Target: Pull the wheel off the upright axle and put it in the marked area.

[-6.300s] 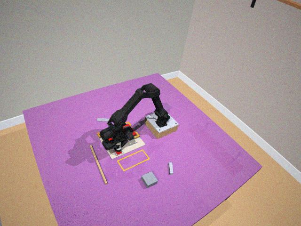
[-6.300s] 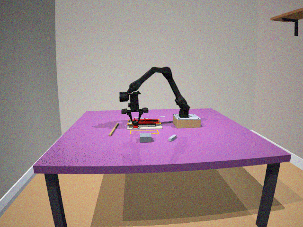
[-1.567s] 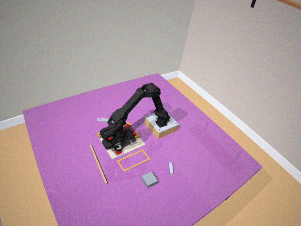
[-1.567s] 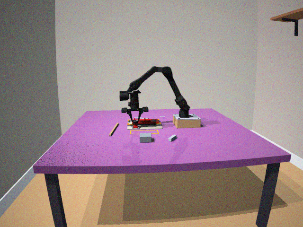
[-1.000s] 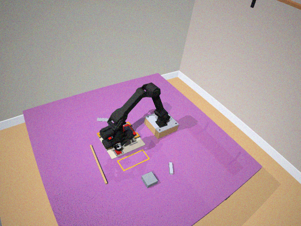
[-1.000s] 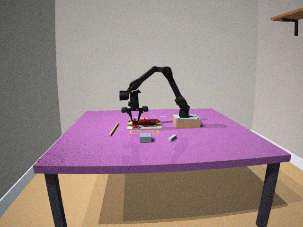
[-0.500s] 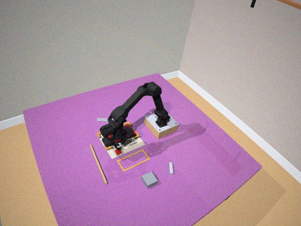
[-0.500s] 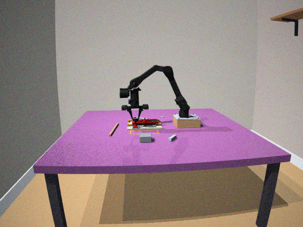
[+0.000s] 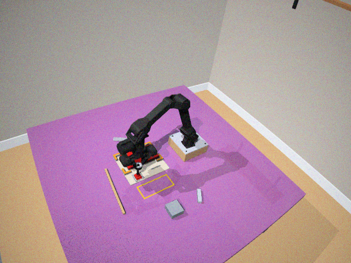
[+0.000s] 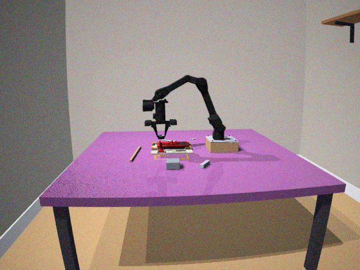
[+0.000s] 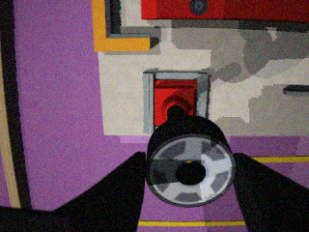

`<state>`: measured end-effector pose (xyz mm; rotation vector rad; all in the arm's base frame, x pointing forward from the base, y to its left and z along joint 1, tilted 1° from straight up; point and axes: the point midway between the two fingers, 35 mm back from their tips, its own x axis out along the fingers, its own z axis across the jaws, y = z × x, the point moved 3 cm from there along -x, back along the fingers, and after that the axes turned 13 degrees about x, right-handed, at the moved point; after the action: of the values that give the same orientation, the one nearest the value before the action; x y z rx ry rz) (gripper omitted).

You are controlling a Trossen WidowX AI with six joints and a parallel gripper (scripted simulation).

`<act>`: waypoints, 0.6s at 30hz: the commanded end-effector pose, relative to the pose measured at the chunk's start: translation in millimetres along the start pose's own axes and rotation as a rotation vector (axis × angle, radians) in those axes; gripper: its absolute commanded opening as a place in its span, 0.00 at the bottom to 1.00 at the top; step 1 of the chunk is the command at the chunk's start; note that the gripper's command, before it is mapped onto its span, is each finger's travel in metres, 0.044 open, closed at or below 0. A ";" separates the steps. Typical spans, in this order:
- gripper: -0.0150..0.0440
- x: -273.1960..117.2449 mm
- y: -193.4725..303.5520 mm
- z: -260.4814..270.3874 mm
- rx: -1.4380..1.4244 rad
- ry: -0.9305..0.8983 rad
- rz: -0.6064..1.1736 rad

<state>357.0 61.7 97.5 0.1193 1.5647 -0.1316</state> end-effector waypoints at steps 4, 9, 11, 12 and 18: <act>0.25 -6.1 2.5 -1.7 0.000 -0.007 0.002; 0.25 -7.6 20.0 -14.1 -0.002 -0.009 0.004; 0.25 -8.2 27.0 -19.6 -0.003 -0.010 0.004; 0.25 -8.5 30.4 -22.4 -0.003 -0.010 0.005; 0.25 -10.1 49.8 -39.9 -0.002 -0.008 0.007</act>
<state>335.5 105.7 107.4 0.1195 1.5526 -0.1233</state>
